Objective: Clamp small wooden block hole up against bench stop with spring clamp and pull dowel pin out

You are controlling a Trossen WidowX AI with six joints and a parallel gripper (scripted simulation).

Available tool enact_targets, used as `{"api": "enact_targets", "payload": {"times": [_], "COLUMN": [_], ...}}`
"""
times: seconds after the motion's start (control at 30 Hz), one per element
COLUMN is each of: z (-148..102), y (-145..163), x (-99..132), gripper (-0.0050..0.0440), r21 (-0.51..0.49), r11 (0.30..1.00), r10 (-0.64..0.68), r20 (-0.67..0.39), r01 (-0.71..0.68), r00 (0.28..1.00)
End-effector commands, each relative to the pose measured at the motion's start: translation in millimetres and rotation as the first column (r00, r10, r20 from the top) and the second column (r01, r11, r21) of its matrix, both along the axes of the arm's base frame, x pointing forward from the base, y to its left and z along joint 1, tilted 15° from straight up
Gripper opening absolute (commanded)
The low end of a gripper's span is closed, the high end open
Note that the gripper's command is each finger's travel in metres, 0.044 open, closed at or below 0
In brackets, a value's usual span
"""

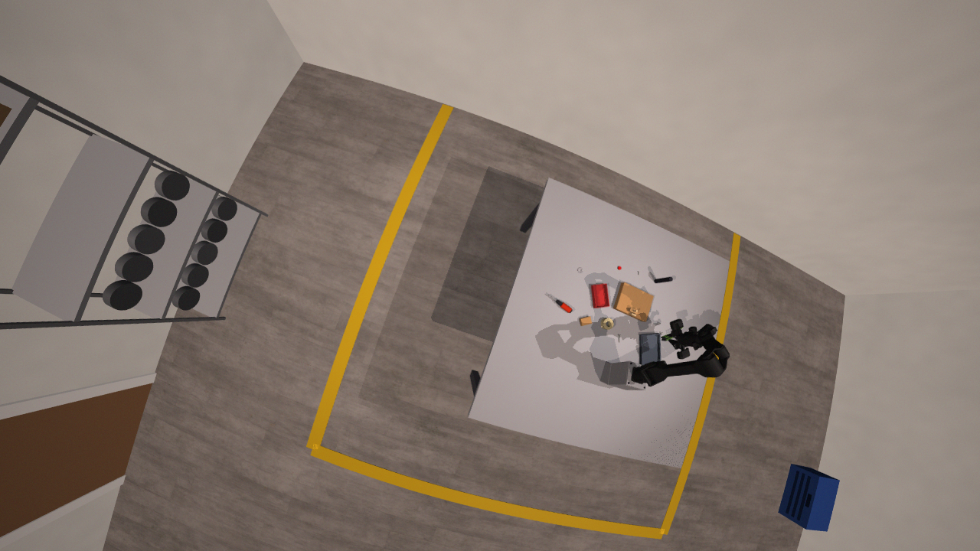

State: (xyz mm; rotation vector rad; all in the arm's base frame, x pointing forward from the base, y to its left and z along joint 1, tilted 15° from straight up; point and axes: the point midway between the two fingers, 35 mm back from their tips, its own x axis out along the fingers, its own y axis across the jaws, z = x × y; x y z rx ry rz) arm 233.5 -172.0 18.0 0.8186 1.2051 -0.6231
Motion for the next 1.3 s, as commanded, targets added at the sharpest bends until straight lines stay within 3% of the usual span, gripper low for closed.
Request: {"api": "enact_targets", "payload": {"times": [0.0, 1.27], "z": [-0.5, 1.5], "y": [0.2, 2.7], "x": [0.7, 7.9], "gripper": [0.0000, 0.0000], "r21": [-0.008, -0.076], "r11": [0.999, 0.953], "r10": [0.034, 0.292], "r20": [-0.005, -0.015], "r01": [-0.034, -0.293], "r00": [0.999, 0.956]}}
